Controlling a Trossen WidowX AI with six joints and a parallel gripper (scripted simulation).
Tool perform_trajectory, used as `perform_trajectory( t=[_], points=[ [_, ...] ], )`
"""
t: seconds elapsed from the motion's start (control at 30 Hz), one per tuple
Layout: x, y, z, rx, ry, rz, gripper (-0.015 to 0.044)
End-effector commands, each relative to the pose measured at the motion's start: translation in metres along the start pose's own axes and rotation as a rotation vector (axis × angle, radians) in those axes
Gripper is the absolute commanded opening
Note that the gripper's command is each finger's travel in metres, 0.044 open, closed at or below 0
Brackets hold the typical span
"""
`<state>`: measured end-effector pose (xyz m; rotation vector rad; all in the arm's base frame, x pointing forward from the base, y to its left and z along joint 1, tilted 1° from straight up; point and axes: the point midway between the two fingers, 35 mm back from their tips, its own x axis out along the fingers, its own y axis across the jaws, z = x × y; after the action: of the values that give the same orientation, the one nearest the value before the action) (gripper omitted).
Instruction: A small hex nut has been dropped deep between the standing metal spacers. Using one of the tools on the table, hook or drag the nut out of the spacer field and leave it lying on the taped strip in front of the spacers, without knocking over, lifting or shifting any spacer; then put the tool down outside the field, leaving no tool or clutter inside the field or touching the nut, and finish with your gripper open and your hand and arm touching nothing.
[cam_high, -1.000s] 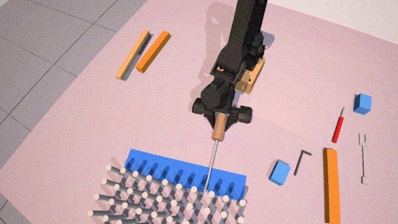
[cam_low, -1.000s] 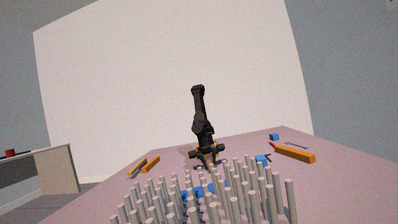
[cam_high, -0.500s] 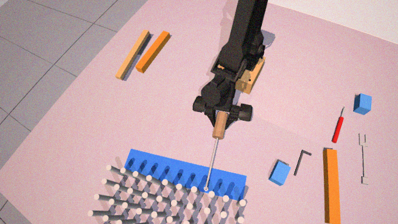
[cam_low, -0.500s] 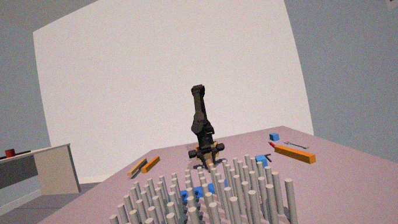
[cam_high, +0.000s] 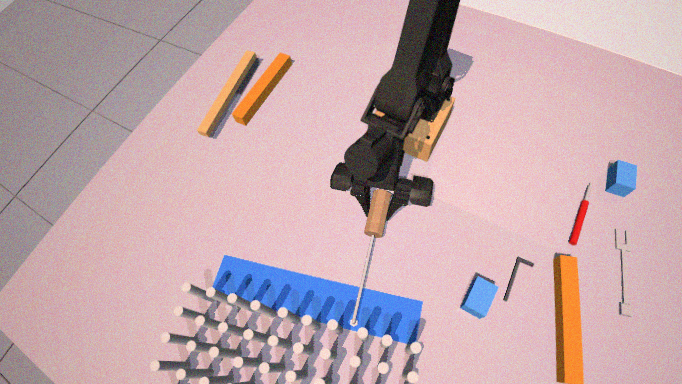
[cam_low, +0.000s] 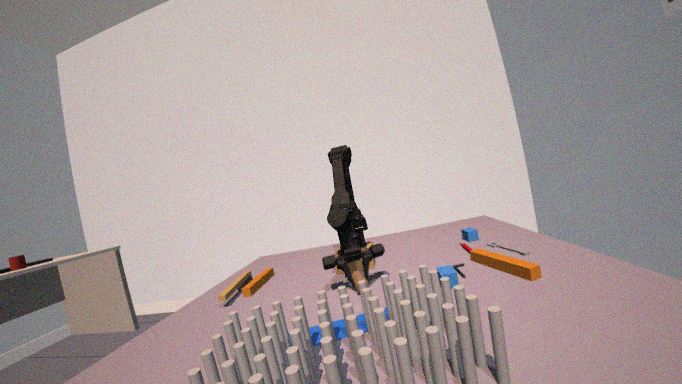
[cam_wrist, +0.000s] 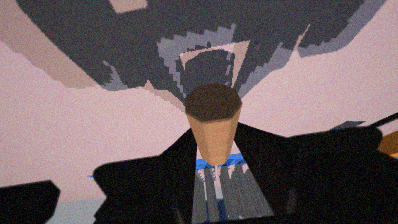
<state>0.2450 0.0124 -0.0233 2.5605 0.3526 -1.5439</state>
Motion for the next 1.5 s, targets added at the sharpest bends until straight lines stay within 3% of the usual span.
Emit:
perform_trajectory(
  t=[0.0, 0.67, 1.2, 1.47],
  points=[
    [-0.003, 0.0, -0.006, -0.006, 0.014, -0.001, 0.0],
    [-0.012, 0.001, -0.011, -0.006, 0.015, 0.0, 0.0],
    [-0.037, 0.001, 0.021, -0.006, 0.011, 0.0, 0.0],
    [-0.054, 0.004, 0.003, -0.007, 0.012, 0.001, 0.0]
  ],
)
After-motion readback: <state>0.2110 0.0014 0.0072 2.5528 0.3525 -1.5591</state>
